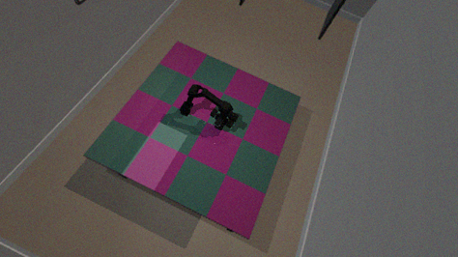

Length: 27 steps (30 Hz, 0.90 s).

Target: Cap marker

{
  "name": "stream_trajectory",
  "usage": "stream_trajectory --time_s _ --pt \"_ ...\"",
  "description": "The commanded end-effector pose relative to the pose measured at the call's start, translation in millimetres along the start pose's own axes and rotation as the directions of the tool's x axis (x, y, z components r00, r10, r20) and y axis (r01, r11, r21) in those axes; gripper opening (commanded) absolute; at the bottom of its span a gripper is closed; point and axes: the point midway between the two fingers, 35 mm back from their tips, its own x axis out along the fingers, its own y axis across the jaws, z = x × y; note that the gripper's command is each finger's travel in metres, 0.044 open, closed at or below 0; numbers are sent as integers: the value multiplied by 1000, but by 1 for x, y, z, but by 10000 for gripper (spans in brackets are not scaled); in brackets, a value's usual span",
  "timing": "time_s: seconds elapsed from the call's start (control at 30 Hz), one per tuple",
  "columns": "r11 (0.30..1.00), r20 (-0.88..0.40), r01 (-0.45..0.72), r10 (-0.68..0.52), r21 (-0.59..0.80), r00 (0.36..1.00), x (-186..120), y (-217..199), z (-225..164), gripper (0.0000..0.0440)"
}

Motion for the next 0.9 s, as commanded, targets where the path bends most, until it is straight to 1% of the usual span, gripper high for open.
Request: stream_trajectory --time_s 0.0,0.87 --pt "998 11 61 -61 -21 998 15 -10 3 73" --pt "997 25 58 -57 -58 998 18 -10 6 104"
